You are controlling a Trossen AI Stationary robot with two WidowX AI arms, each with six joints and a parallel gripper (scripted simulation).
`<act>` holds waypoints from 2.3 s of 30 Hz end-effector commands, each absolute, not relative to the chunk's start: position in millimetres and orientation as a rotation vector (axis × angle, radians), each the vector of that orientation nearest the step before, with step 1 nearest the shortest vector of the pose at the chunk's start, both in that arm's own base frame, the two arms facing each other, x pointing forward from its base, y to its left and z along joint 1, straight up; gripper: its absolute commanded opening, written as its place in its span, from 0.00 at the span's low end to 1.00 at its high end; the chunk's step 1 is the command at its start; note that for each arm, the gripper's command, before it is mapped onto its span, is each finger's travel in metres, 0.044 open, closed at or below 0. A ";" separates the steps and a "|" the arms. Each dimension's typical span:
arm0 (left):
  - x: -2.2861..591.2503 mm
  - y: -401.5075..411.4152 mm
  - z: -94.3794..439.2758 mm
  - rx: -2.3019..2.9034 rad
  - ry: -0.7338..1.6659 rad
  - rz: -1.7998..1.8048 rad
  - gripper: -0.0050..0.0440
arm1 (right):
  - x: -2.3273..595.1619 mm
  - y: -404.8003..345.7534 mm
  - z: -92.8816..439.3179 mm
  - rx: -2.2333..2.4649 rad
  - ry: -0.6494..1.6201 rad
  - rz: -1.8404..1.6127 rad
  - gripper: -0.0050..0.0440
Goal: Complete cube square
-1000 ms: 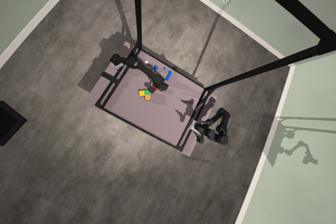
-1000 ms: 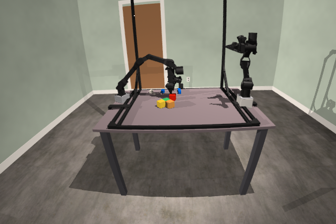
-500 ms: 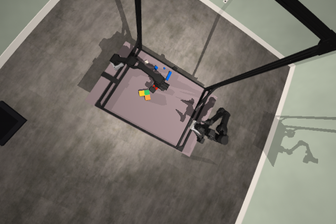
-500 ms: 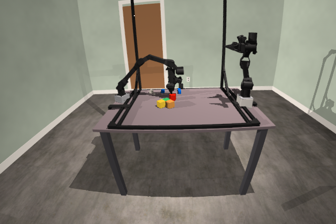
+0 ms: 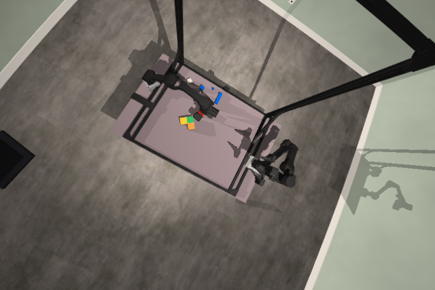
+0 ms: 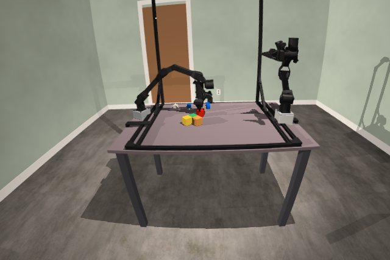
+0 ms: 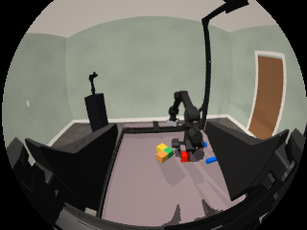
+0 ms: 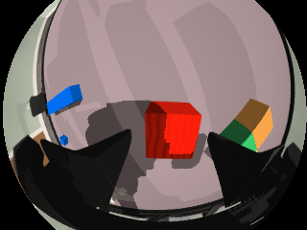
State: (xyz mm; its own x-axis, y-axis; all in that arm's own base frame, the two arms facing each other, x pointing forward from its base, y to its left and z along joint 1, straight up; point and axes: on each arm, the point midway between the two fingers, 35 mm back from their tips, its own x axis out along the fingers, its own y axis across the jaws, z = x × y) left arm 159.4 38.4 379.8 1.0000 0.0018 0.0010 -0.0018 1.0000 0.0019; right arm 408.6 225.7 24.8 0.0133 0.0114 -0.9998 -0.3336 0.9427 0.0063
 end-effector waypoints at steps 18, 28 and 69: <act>159.2 37.7 380.2 -0.001 -0.001 0.000 0.92 | 405.8 223.9 -12.1 -0.271 1.554 0.271 0.86; 159.2 37.7 380.2 -0.001 -0.001 0.000 0.92 | 405.3 223.7 -19.4 -0.271 1.554 0.271 0.76; 159.2 37.7 380.2 -0.001 -0.001 0.000 0.92 | 405.4 223.7 59.8 -0.271 1.554 0.271 0.10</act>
State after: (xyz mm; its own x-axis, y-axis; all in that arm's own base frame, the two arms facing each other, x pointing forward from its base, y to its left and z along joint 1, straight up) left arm 159.4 38.3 379.8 1.0000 0.0018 0.0011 -0.0018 1.0000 0.0022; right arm 403.5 222.8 37.2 -0.0242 -0.0105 -0.9997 -0.3344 0.9424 -0.0018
